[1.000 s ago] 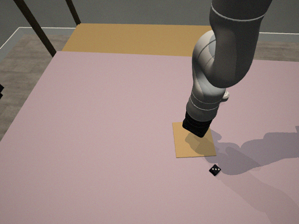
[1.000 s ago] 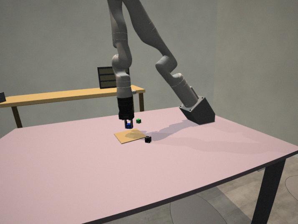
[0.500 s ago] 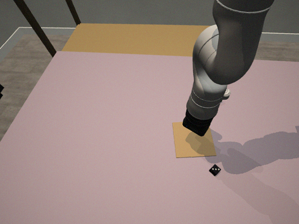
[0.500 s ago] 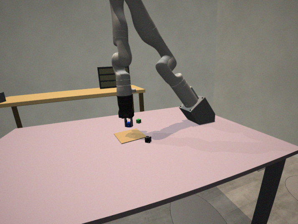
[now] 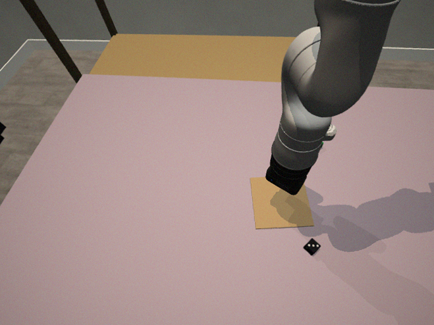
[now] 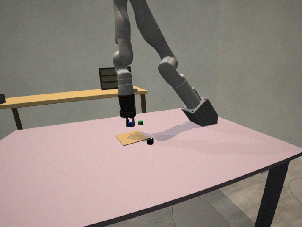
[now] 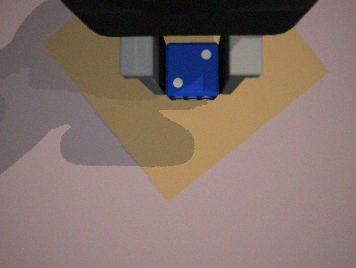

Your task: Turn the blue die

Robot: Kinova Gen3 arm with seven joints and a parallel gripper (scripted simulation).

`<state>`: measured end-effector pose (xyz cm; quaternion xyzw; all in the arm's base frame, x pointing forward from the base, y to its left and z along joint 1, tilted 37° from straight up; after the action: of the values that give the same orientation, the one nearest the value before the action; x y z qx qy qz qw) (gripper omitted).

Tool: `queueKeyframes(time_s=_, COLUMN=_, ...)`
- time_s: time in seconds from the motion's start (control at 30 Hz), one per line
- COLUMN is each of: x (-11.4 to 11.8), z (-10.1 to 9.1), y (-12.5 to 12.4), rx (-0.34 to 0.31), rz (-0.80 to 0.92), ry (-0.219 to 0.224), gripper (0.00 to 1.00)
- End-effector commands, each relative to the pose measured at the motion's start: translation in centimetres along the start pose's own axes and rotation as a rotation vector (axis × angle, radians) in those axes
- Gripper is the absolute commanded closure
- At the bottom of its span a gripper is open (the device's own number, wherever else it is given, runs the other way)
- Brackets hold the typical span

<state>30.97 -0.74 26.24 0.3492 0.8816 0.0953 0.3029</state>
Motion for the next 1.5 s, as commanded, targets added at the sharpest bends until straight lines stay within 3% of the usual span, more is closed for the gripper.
queueKeyframes(time_s=0.0, x=0.7, z=-0.2, y=0.9, rx=-0.018, rz=-0.032, ry=0.01, gripper=0.51)
queueKeyframes(time_s=1.47, x=0.7, z=-4.2, y=0.8, rx=-0.018, rz=-0.032, ry=0.01, gripper=0.51)
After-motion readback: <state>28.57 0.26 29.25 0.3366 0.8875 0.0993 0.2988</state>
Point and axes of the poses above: the point where the finger pads meet when closed, its own z axis out along the fingers, its own x axis across the jaws, y = z × x, the point moved 8 cm from there along -z, back along the fingers, and after that the axes turned 10 degrees about z, right-handed, at the moved point
